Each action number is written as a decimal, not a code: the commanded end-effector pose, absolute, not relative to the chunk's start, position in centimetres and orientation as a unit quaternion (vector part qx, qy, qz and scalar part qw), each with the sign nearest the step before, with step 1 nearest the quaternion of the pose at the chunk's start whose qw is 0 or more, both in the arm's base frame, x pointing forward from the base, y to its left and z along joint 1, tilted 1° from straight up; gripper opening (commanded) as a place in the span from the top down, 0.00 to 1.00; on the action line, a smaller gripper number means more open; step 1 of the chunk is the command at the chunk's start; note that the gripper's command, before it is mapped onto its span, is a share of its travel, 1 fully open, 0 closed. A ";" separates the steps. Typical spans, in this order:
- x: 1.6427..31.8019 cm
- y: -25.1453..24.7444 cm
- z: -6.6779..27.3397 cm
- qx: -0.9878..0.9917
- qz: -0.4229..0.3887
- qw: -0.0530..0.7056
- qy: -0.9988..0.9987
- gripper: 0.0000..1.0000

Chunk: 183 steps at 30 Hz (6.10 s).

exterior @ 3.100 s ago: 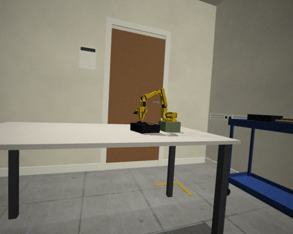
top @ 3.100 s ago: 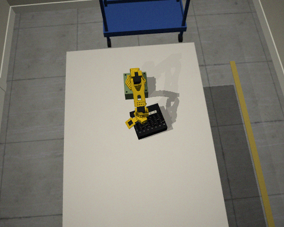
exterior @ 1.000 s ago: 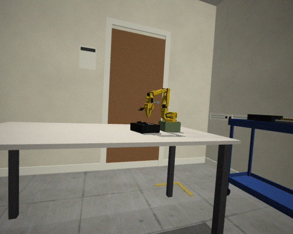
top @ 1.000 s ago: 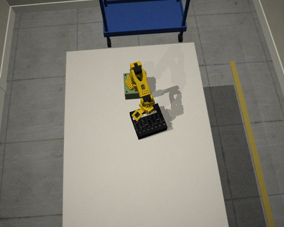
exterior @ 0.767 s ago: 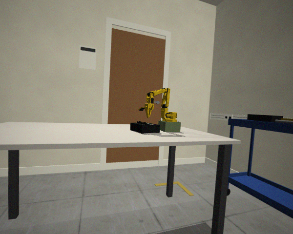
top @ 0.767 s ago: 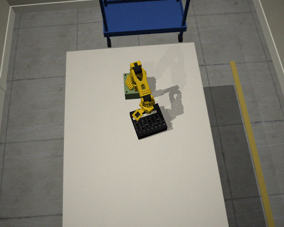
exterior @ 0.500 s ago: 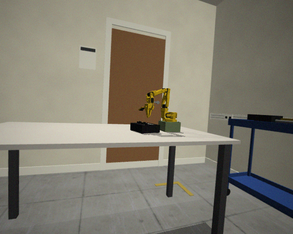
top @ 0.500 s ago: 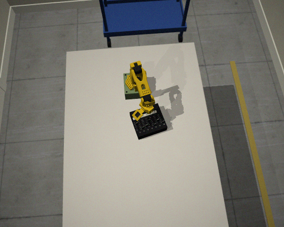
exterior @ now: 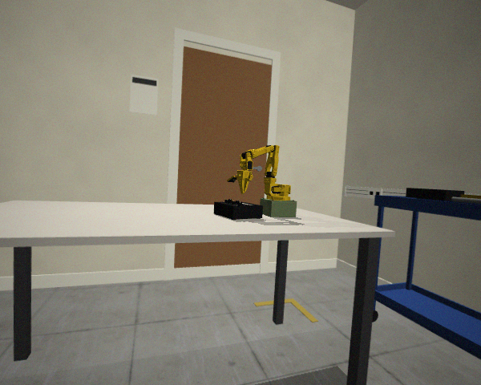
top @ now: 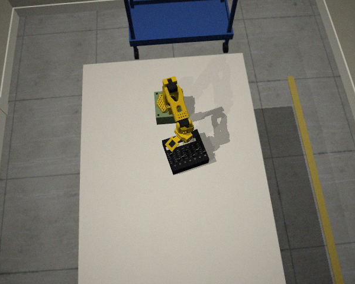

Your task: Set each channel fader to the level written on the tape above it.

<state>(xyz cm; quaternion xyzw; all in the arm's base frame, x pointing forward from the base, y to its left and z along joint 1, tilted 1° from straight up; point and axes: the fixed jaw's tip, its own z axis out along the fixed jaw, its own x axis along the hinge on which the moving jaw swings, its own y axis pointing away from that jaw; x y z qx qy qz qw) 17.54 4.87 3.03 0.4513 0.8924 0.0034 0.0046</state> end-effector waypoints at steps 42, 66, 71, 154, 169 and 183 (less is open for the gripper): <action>17.3 5.0 0.1 0.452 0.004 0.004 0.892 1.00; 17.3 5.0 -1.2 0.452 0.004 0.004 0.892 1.00; 17.3 5.0 -1.4 0.452 0.004 0.004 0.892 1.00; 18.7 5.3 -1.1 0.454 0.004 0.004 0.891 1.00; 18.9 5.3 -1.0 0.454 0.004 0.004 0.891 1.00; 19.1 5.4 -0.9 0.454 0.004 0.004 0.891 1.00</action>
